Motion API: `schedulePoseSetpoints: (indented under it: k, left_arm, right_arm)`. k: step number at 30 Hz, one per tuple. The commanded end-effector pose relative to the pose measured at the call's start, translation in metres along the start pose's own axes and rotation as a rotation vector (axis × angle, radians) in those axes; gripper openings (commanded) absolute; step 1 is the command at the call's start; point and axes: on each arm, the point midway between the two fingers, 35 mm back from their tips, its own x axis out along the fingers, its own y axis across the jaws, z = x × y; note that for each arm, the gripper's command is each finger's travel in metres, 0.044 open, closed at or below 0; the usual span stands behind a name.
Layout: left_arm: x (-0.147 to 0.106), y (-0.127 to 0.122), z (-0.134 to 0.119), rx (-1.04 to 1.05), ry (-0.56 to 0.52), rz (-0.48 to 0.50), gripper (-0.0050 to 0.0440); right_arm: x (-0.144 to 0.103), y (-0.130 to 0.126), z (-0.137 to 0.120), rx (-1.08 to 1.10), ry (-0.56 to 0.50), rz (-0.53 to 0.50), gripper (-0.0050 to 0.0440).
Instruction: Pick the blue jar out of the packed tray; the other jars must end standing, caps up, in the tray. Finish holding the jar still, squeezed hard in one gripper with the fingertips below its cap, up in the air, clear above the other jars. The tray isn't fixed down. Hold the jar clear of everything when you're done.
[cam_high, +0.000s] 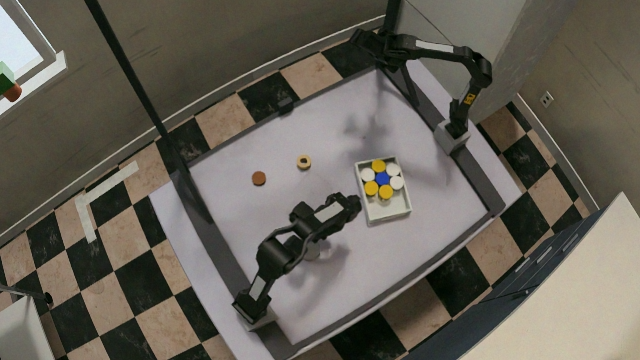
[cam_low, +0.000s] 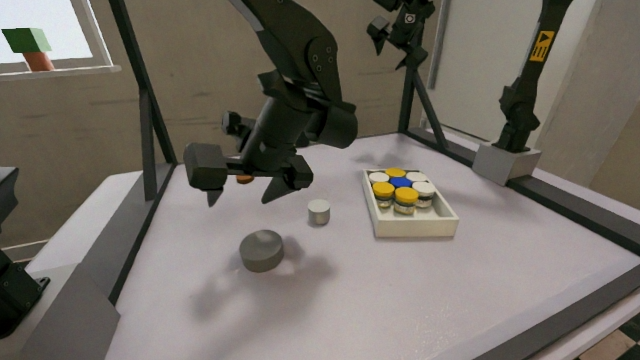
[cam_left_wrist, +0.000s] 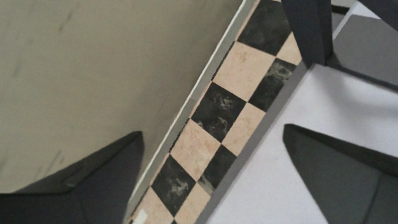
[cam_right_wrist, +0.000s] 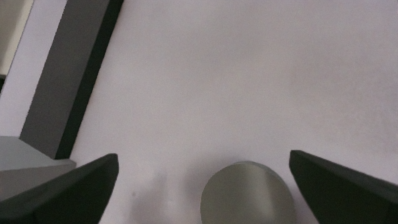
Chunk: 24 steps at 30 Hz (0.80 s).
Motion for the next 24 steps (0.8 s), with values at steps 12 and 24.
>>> schedulePoseSetpoints:
  k: [12,24]
  left_arm:
    - [-0.034,-0.039,-0.031,-0.347,0.141,0.176,0.0056]
    - [-0.066,-0.100,-0.081,-0.878,0.336,0.386,0.0000]
  right_arm:
    - [-0.057,-0.034,0.001,0.311,0.045,-0.472,0.0440]
    - [-0.134,-0.052,0.009,0.658,-0.159,-0.953,0.0440]
